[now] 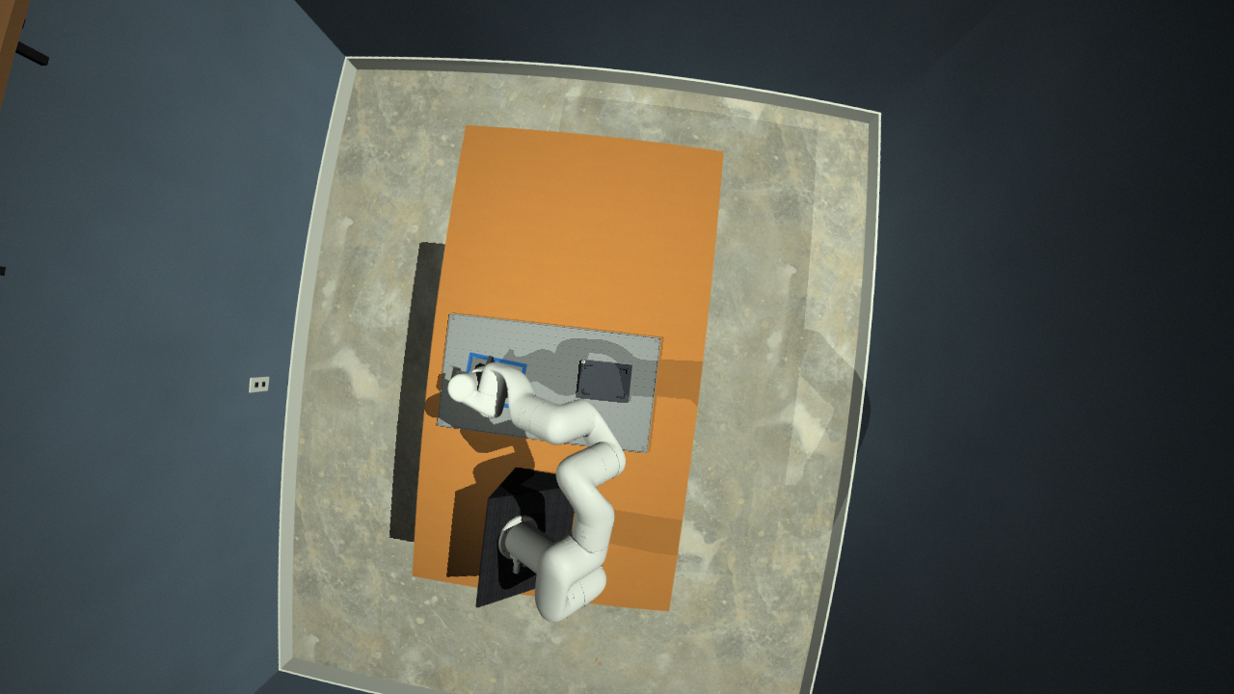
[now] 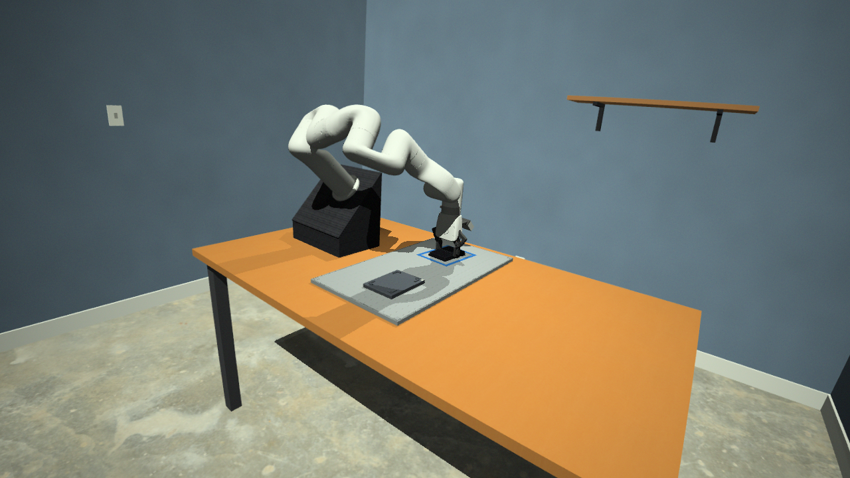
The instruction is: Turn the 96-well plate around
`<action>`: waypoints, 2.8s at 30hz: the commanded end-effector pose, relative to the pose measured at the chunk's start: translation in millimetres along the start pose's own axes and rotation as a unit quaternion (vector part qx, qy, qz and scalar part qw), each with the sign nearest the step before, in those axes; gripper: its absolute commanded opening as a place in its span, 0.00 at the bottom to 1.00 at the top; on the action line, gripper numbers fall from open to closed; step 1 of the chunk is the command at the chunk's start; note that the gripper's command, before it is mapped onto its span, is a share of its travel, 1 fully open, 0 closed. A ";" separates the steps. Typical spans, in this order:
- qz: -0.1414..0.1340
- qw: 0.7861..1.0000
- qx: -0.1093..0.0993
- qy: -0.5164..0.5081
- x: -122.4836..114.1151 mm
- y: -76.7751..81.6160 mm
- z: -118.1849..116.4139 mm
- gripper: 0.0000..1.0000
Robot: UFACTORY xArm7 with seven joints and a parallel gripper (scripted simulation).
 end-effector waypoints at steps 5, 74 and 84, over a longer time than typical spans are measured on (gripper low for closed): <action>0.002 1.000 -0.002 0.000 1.1 2.2 1.0 0.00; 0.002 1.000 -0.002 0.000 1.1 22.3 1.0 0.00; 0.002 1.000 -0.002 0.000 1.1 25.6 1.0 0.00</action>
Point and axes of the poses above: the point where the finger pads meet when closed, its own y axis back along the fingers, its own z axis across the jaws, x = y × z, the point moved 10 cm from there along y, back along the fingers, and after that the axes turned 9 degrees about y, right-handed, at the moved point
